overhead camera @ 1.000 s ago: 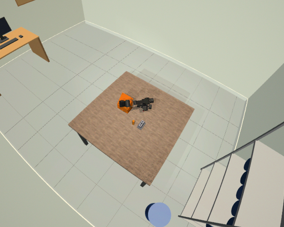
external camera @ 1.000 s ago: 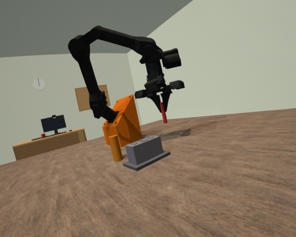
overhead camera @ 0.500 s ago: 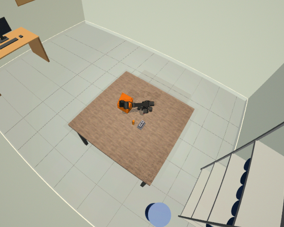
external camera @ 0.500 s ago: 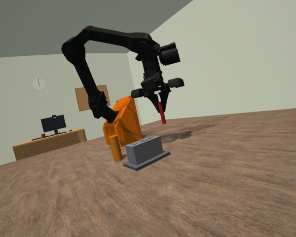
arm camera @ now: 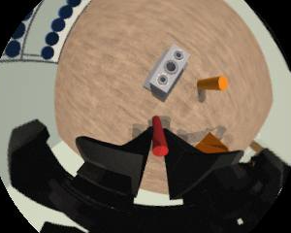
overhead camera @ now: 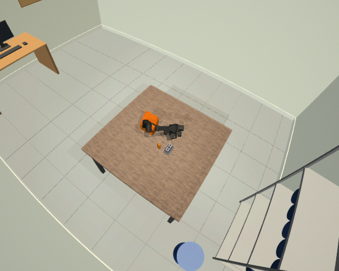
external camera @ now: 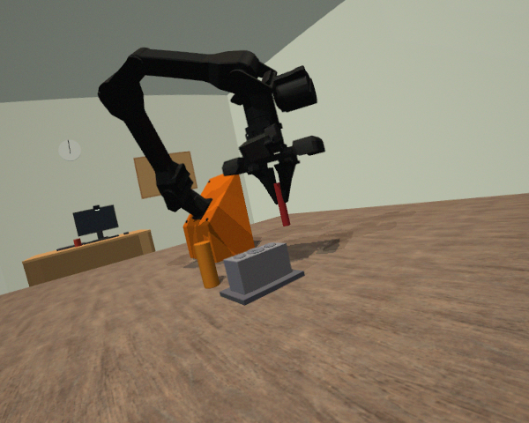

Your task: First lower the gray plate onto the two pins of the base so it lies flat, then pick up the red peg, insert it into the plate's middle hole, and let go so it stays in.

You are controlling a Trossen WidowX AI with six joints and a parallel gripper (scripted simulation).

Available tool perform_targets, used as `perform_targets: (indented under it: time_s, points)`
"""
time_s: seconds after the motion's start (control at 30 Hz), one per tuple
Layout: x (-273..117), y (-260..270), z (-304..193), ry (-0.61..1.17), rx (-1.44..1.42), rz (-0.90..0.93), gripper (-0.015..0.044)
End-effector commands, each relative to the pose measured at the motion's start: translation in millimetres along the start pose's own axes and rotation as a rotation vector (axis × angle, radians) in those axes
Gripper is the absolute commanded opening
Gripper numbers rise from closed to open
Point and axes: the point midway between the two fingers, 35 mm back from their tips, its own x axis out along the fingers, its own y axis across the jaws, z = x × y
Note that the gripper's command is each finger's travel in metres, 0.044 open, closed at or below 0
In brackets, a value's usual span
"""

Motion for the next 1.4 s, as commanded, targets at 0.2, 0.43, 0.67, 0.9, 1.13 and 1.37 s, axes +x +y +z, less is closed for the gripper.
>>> perform_targets:
  time_s: [0.2,0.43,0.67,0.9,1.13,1.37]
  points:
    - [-2,-2,31,-0.008,0.009,0.004,0.0]
    - [-1,-5,52,-0.014,0.012,0.001,0.0]
    - [-1,-10,74,-0.02,0.016,-0.003,0.0]
    - [0,-16,95,-0.028,0.019,-0.01,0.0]
    - [0,-17,99,-0.03,0.02,-0.011,0.0]
    - [0,-17,99,-0.03,0.02,-0.011,0.0]
